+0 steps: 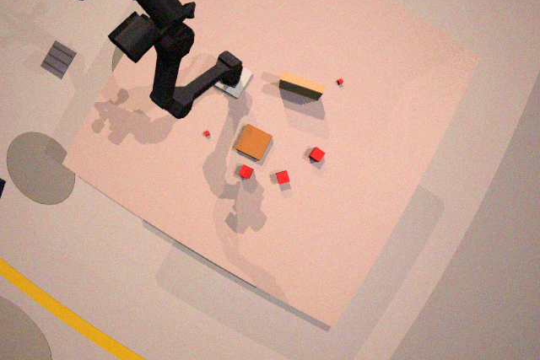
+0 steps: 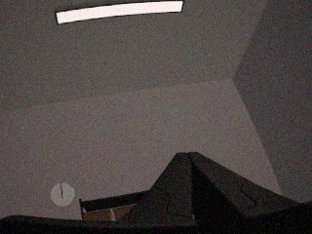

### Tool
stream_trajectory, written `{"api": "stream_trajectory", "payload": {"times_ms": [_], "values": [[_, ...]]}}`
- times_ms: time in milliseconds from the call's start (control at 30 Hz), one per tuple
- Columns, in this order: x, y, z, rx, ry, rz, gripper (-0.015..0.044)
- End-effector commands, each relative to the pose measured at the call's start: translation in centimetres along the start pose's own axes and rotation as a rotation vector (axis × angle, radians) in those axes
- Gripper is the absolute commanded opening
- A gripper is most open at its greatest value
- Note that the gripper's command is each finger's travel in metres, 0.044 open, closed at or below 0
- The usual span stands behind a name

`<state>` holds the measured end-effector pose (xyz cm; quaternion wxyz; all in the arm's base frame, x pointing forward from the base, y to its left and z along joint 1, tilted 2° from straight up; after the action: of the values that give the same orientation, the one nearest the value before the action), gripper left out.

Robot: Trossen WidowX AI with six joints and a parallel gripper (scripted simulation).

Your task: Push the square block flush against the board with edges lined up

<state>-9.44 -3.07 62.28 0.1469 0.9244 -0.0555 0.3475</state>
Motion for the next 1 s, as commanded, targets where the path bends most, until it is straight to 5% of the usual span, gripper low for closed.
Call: {"api": "stream_trajectory", "payload": {"times_ms": [0,467,967], "values": [[1.0,-3.6,-0.5,-0.109,-0.043,0.059,0.0],[4.1,-14.6,0.8,-0.5,-0.121,0.268,0.0],[6.7,-25.2,6.5,-0.961,-0.066,0.478,0.0]]}}
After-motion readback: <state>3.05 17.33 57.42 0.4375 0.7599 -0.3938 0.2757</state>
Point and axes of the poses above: the point midway between the two fingers, 35 mm back from their tips, its own z axis back along the fingers, its own y axis across the jaws, x = y × z, the point moved 3 cm from there along z, back along the fingers, and after that the axes turned 3 degrees about -z, right-handed, at the moved point
